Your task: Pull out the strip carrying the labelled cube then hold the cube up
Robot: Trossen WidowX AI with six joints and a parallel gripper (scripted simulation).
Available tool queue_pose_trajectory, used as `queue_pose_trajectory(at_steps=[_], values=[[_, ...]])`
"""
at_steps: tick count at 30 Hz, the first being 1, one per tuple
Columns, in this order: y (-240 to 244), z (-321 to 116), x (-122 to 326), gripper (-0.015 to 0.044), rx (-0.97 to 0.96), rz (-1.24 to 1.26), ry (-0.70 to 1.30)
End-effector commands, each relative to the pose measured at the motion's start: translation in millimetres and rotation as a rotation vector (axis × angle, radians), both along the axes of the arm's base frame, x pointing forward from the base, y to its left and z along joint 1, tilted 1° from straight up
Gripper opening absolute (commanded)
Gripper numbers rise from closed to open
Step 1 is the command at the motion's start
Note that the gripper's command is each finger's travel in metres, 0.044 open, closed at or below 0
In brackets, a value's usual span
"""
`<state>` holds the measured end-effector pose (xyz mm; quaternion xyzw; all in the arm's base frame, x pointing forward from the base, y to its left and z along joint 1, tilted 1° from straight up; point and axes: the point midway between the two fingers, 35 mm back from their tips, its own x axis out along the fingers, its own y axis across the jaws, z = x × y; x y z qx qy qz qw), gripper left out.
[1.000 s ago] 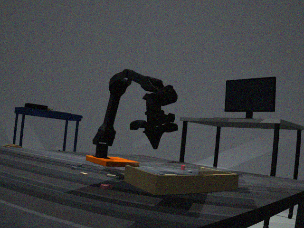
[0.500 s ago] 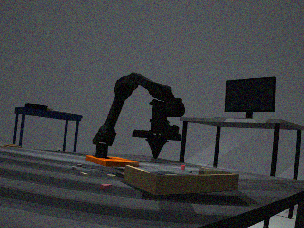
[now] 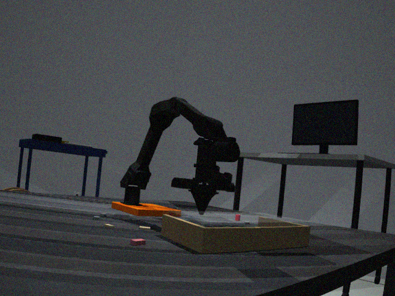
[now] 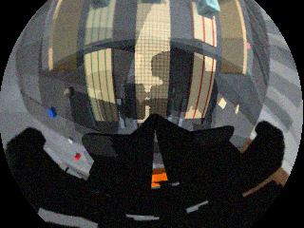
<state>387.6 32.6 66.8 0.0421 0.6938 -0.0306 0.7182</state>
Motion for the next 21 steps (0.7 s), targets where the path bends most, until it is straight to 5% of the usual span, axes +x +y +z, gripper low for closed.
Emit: queue_pose_trajectory(at_steps=[1, 21], values=[[0, -7, 0, 0.0000, -0.002, -0.006, 0.001], [1, -38, -4, 0.0000, -0.002, -0.006, 0.002]])
